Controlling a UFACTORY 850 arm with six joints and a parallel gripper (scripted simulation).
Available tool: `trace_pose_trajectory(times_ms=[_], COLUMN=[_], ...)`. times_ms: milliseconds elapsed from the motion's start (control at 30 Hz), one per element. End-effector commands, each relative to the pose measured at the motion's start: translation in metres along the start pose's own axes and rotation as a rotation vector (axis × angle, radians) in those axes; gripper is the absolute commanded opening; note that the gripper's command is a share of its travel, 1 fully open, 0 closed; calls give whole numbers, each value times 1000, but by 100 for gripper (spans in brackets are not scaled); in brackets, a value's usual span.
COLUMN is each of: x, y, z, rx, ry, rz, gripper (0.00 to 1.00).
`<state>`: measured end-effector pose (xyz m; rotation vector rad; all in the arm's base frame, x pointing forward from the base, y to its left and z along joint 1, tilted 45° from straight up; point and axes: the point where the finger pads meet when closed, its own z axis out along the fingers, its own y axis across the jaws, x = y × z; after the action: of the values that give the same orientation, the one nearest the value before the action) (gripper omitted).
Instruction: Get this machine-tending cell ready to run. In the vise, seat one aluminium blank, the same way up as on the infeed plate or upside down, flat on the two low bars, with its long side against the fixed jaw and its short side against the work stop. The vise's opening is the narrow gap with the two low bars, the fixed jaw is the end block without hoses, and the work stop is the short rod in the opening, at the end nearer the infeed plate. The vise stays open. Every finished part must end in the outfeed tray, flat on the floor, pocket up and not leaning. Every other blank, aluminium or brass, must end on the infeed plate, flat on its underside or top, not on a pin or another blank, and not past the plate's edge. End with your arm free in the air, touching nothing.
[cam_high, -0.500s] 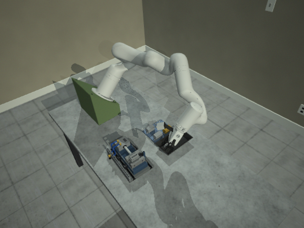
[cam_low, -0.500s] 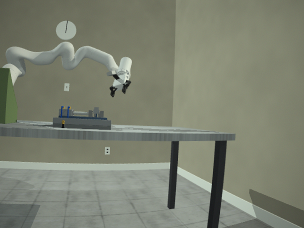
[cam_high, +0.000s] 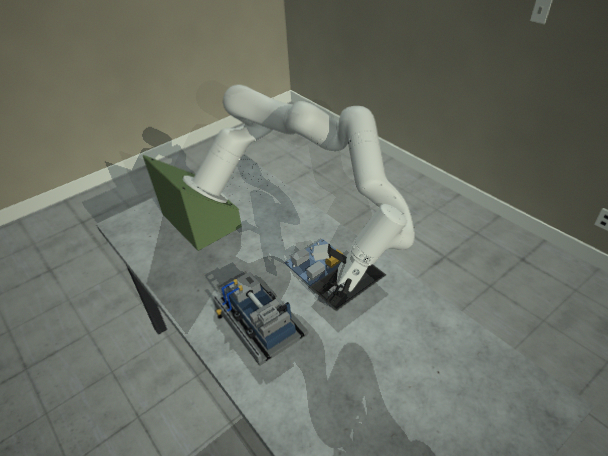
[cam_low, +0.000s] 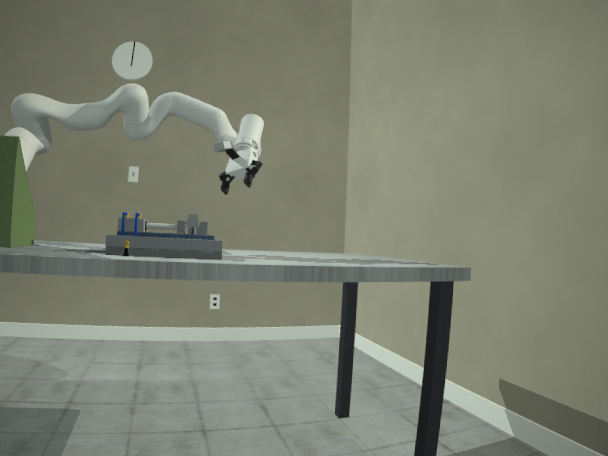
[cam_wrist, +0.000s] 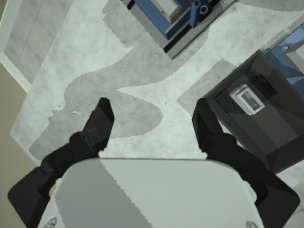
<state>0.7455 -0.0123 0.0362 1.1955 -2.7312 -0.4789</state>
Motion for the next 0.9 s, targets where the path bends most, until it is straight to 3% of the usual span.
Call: trace_pose_trajectory(times_ms=[0,133,233,367,433,533,600,700,767,867], x=[0,0,-1,-1,-1,2,2,8,8,16], y=[-1,2,14,55,55,85,85,120,120,153], z=[-1,-1,-3,-7,-7,-10,-10,-13,-13,-16], rx=[2,-4,-33,-119,-119,-176,-176,-235,-235,-284], ry=[-1,-6,-31,-105,-105,-156,-156,-210,-210,-257], rz=[0,4,26,101,101,164,164,242,242,323], gripper=[100,100,100,100,100,100,100,100,100,100])
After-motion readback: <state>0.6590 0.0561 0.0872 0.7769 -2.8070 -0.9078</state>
